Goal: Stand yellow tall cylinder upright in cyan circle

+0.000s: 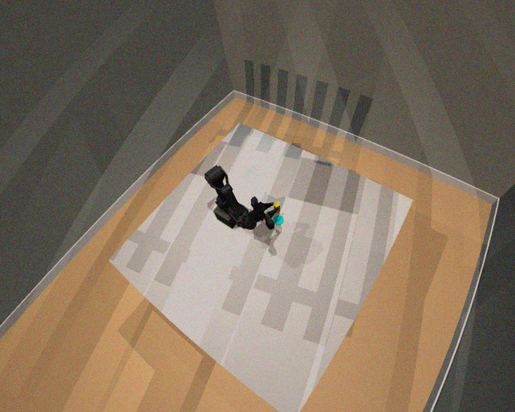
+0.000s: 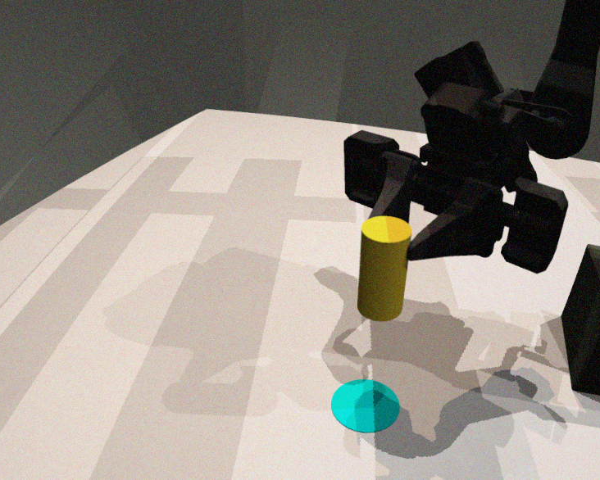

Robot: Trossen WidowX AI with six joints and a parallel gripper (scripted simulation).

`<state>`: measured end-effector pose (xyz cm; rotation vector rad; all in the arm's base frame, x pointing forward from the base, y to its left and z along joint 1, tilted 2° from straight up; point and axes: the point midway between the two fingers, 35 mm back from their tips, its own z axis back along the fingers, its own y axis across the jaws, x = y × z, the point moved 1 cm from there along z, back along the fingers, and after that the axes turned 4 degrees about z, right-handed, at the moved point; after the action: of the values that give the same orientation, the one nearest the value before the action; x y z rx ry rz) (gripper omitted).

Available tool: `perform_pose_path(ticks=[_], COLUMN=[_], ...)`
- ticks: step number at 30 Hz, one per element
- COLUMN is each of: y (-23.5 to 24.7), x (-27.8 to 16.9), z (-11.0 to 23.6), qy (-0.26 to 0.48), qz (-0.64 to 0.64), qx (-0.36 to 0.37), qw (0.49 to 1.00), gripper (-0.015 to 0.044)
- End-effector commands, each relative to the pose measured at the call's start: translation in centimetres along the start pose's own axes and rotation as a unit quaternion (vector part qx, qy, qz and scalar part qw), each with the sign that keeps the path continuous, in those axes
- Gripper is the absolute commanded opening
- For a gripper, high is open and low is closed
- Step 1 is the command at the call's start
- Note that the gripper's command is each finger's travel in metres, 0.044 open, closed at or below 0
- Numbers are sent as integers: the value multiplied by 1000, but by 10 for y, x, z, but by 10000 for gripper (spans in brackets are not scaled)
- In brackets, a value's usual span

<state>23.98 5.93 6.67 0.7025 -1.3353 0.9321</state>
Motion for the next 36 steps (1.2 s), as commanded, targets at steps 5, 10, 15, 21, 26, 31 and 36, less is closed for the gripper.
perform_pose_path(ticks=[5, 10, 15, 21, 26, 31, 36], y=[1, 1, 0, -2, -3, -4, -3], x=[1, 1, -5, -15, -24, -32, -41], z=[0, 0, -1, -2, -3, -4, -5], qy=[-3, -3, -3, -3, -3, -3, -3], qz=[4, 4, 4, 4, 4, 4, 3], qx=[3, 3, 3, 3, 3, 3, 3], qw=[1000, 1000, 1000, 1000, 1000, 1000, 1000], gripper=[105, 105, 105, 105, 105, 105, 105])
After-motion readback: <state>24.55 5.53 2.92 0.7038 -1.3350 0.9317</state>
